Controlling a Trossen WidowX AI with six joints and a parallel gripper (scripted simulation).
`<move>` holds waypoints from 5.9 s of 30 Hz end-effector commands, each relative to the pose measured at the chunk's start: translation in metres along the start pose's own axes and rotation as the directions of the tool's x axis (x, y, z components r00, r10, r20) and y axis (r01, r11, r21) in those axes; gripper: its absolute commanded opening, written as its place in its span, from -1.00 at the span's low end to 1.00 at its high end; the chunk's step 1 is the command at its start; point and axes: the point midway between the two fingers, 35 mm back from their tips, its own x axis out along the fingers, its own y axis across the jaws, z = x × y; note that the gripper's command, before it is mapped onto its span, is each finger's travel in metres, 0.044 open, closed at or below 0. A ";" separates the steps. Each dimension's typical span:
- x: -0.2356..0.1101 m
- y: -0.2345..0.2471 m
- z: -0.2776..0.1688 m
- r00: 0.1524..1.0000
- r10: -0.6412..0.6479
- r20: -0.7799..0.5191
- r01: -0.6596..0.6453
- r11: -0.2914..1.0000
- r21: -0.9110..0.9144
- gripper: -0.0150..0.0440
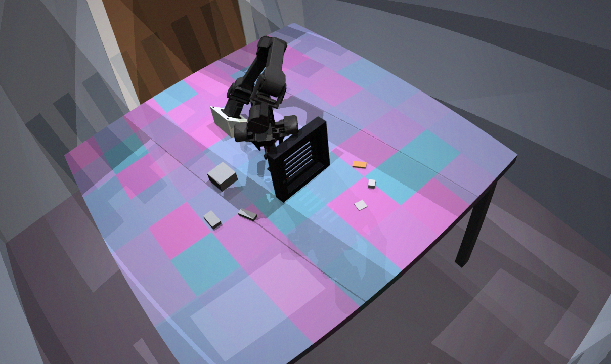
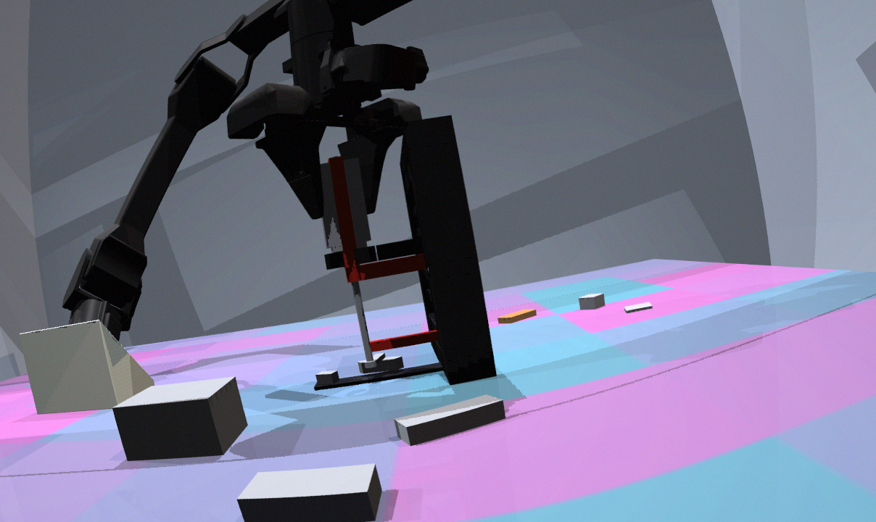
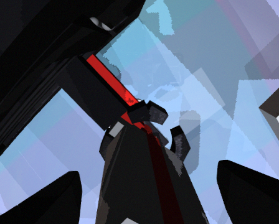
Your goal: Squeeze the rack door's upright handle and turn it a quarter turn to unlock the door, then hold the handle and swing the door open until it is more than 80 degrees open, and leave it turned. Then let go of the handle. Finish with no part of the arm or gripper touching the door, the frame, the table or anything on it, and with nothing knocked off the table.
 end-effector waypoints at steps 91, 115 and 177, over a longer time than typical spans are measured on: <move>0.001 -0.003 -0.011 1.000 0.004 -0.005 -0.003 -0.547 -0.837 -0.43; 0.001 -0.006 -0.057 1.000 0.003 -0.008 -0.008 -0.078 -0.997 -0.43; 0.000 0.073 -0.164 1.000 0.008 -0.015 -0.015 0.801 -0.599 -0.43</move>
